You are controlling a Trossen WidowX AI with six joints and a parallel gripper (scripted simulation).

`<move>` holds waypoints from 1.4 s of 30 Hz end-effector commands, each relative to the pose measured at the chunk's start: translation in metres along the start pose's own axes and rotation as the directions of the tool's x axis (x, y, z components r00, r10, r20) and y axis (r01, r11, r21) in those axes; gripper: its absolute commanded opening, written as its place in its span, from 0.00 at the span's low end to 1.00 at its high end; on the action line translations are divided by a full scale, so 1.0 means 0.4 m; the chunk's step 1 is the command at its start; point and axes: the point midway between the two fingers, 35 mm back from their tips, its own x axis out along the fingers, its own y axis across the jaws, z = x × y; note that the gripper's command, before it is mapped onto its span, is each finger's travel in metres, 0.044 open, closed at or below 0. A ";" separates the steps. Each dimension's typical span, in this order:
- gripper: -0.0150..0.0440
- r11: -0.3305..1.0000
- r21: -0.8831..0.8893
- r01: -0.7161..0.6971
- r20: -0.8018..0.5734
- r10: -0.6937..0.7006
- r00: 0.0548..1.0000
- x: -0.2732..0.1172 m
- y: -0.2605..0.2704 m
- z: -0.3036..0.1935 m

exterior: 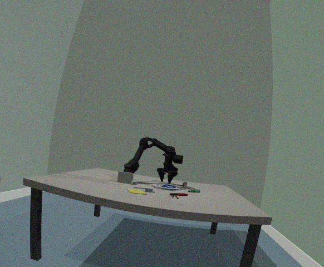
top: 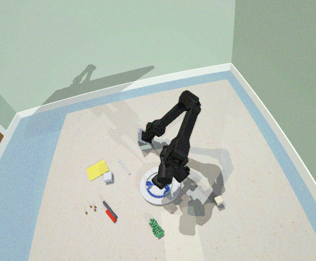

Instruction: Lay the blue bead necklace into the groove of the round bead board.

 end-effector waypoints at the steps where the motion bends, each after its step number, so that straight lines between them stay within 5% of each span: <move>1: 1.00 1.000 -0.005 0.005 -0.004 -0.005 1.000 -0.002 -0.001 0.000; 19: 1.00 1.000 -0.005 0.005 -0.004 -0.005 1.000 -0.002 -0.001 0.000; 22: 0.87 0.988 0.157 0.008 -0.005 -0.007 1.000 -0.011 -0.027 0.010; 28: 0.60 0.679 0.734 0.013 -0.007 -0.012 1.000 -0.045 -0.136 0.036; 32: 0.46 0.369 0.930 0.007 -0.004 -0.009 1.000 -0.063 -0.195 0.043; 42: 0.46 0.352 0.936 0.007 -0.004 -0.008 1.000 -0.048 -0.198 0.044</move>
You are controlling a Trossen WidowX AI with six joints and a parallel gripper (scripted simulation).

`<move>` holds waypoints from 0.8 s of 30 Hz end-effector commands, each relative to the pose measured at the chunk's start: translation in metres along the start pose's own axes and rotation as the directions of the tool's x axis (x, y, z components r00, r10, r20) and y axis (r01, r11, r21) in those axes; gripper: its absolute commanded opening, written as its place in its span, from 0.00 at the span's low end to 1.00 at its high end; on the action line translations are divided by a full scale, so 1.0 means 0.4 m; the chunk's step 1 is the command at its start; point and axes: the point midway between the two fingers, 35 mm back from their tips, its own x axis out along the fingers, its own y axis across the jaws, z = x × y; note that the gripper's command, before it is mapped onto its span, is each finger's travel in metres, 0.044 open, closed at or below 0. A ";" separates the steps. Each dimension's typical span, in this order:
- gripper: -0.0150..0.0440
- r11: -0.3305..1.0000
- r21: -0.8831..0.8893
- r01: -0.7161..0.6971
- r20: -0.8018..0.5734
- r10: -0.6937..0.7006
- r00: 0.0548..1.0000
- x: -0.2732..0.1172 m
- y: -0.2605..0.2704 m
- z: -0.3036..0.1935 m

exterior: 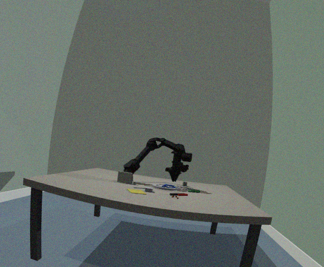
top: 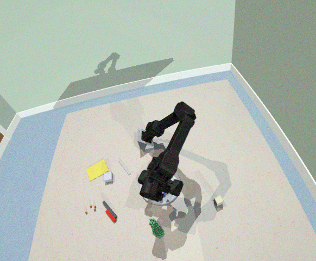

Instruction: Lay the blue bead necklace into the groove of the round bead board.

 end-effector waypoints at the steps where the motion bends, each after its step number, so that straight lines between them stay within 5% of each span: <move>1: 0.46 1.000 0.006 0.005 -0.001 -0.005 1.000 0.023 0.002 0.002; 24: 0.46 1.000 0.005 0.004 0.001 -0.004 1.000 0.082 0.002 0.003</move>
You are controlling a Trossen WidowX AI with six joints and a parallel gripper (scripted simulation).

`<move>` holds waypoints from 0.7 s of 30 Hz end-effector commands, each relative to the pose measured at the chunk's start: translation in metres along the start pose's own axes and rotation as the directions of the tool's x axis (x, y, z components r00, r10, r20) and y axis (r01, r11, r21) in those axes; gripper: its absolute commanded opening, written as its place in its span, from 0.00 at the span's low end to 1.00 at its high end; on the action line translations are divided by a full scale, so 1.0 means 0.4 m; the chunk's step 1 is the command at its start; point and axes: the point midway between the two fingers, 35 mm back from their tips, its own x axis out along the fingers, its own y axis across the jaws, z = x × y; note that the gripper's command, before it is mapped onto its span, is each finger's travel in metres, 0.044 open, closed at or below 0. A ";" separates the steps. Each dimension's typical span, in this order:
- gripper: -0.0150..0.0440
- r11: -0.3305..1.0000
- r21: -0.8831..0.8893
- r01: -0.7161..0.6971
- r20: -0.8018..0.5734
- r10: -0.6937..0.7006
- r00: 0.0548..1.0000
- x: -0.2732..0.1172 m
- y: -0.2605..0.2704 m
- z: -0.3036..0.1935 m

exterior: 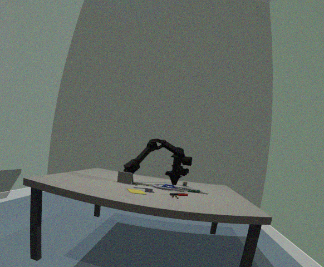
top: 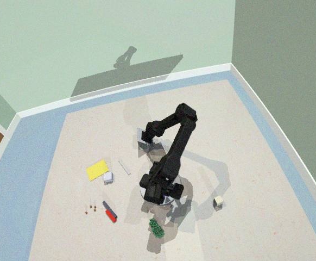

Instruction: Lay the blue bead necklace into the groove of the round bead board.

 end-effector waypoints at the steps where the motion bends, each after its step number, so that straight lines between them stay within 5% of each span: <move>1: 0.46 1.000 0.009 -0.003 -0.011 0.003 1.000 0.019 -0.001 -0.007; 8: 0.46 1.000 0.010 -0.003 -0.013 0.003 1.000 0.028 -0.002 -0.008; 13: 0.25 1.000 0.002 0.001 -0.006 -0.001 1.000 0.023 0.000 -0.004; 21: 0.25 1.000 0.002 0.001 -0.006 -0.001 1.000 0.023 0.000 -0.004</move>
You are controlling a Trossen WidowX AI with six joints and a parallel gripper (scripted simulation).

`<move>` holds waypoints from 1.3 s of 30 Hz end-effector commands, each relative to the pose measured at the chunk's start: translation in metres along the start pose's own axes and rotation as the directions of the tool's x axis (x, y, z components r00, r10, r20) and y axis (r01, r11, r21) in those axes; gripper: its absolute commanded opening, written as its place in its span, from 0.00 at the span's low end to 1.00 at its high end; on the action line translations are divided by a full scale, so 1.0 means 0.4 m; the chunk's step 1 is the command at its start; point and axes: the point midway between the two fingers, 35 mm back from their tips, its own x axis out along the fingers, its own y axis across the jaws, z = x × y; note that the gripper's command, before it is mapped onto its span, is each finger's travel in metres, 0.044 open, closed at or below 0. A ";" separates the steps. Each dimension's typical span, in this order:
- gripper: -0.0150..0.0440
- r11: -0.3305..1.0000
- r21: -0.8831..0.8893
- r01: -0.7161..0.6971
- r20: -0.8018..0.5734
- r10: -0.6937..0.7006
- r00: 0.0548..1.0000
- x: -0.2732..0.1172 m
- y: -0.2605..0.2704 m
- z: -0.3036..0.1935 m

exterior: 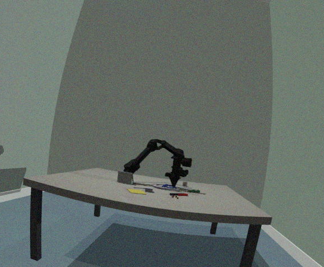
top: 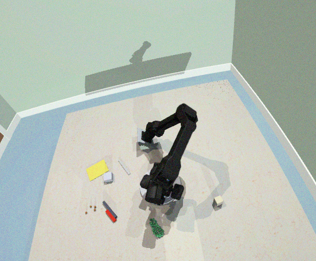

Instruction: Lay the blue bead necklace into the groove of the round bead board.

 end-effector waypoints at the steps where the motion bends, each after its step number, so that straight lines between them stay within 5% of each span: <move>1: 0.25 1.000 0.000 0.000 0.000 0.000 1.000 0.000 0.000 0.000; 39: 0.25 1.000 0.007 -0.005 -0.006 0.005 1.000 -0.013 0.023 0.005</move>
